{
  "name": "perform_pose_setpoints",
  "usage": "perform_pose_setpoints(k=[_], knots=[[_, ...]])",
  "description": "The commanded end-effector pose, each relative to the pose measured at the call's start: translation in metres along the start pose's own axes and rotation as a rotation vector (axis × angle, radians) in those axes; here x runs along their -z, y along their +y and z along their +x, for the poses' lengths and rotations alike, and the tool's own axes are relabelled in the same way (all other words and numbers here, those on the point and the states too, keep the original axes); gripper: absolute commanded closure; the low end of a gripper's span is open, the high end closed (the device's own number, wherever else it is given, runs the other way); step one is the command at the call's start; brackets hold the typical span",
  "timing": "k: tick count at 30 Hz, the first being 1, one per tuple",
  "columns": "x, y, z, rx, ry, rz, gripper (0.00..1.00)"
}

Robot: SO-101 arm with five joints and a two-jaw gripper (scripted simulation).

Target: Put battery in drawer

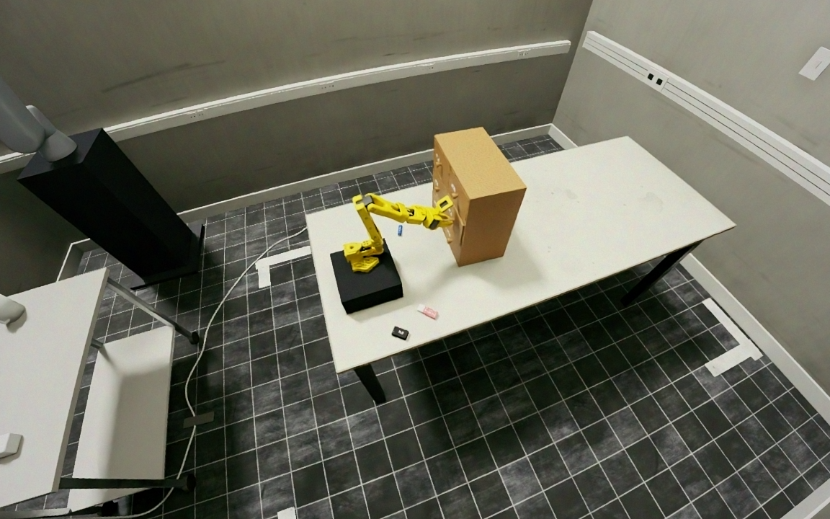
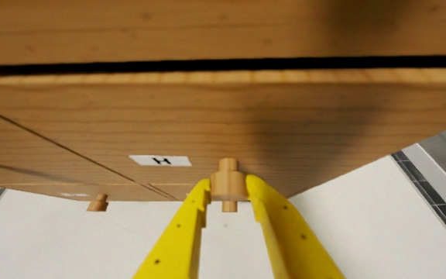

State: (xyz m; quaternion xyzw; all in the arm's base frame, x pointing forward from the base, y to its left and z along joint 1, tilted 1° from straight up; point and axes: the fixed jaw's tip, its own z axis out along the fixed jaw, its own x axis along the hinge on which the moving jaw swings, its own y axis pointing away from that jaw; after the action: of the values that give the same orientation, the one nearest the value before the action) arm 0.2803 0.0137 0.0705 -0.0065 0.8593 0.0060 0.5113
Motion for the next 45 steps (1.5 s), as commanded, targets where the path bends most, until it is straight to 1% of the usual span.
perform_pose_setpoints(k=[1,9,24,39,45], knots=[[0.004,0.003,0.001,0.009,-0.004,-0.010,1.00],[0.008,0.002,0.003,0.012,-0.005,-0.008,1.00],[0.008,0.002,0.003,0.012,-0.005,-0.008,1.00],[0.016,0.002,0.008,0.013,-0.005,-0.010,1.00],[0.017,0.002,0.008,0.013,-0.005,-0.010,1.00]])
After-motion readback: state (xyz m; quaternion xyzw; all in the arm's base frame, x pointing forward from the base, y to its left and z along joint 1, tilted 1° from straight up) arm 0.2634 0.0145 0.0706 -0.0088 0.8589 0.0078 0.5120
